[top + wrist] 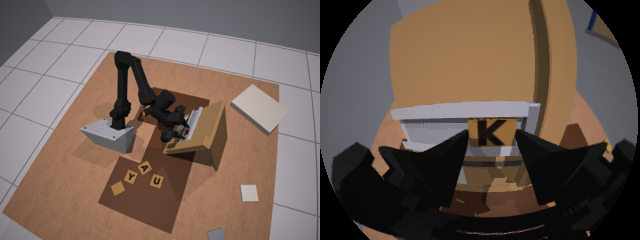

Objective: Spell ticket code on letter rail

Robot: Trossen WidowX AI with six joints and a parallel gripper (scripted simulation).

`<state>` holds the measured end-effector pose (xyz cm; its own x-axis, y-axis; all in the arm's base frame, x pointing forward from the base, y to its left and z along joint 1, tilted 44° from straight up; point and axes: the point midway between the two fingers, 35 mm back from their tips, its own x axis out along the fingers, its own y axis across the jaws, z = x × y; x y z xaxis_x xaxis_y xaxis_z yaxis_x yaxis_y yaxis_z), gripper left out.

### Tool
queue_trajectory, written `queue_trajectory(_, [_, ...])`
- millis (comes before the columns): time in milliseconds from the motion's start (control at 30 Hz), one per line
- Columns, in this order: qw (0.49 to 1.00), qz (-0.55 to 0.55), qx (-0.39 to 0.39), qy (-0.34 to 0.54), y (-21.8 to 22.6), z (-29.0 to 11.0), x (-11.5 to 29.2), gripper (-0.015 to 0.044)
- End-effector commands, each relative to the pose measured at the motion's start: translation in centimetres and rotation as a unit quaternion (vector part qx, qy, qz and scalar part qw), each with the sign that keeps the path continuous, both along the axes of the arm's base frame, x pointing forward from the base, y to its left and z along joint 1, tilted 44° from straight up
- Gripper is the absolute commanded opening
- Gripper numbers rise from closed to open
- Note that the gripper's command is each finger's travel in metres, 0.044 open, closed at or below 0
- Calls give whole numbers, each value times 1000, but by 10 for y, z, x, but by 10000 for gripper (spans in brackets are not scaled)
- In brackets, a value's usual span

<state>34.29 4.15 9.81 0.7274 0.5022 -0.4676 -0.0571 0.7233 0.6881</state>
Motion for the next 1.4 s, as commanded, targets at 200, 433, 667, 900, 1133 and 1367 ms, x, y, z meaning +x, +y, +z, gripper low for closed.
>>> queue_trajectory(200, [1000, 0, -1, -3, -7, 6, -9, 295])
queue_trajectory(433, [1000, 0, -1, -3, -10, 8, -11, 295])
queue_trajectory(667, [1000, 0, -1, -3, -12, 10, -14, 295])
queue_trajectory(900, [1000, 0, -1, -2, -15, 12, -17, 295])
queue_trajectory(1133, [1000, 0, -1, -2, -17, 14, -20, 295])
queue_trajectory(1367, [1000, 0, -1, -2, -20, 16, -23, 295])
